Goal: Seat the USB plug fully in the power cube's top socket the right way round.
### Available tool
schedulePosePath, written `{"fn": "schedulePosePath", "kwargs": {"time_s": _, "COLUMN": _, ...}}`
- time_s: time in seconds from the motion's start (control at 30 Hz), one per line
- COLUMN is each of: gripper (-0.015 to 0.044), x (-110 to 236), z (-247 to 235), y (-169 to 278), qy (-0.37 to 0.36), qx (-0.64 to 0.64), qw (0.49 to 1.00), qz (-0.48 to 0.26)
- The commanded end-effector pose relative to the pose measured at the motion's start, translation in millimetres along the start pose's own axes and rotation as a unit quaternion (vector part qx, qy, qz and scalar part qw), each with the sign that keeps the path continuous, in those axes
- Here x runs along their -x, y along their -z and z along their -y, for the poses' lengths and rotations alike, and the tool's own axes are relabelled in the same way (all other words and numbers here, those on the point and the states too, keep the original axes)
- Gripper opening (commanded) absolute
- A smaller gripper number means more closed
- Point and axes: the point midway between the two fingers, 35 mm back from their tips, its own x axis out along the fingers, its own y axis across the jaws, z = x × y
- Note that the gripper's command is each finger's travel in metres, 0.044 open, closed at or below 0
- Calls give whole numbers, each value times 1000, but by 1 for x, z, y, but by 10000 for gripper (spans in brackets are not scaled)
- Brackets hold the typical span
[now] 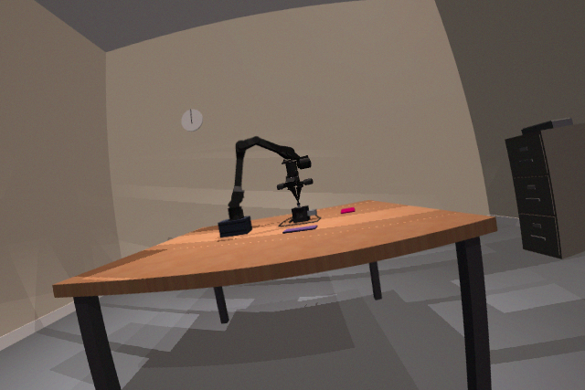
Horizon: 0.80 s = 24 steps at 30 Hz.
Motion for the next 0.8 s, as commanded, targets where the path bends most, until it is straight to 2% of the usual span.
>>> {"fn": "schedulePosePath", "kwargs": {"time_s": 0.0, "gripper": 0, "x": -1, "z": 0, "y": 1, "qy": 0, "qx": -3, "qw": 1000, "qz": -3}}
{"fn": "schedulePosePath", "kwargs": {"time_s": 0.77, "gripper": 0, "x": -3, "z": 0, "y": 0, "qy": 0, "qx": -3, "qw": 1000, "qz": -3}}
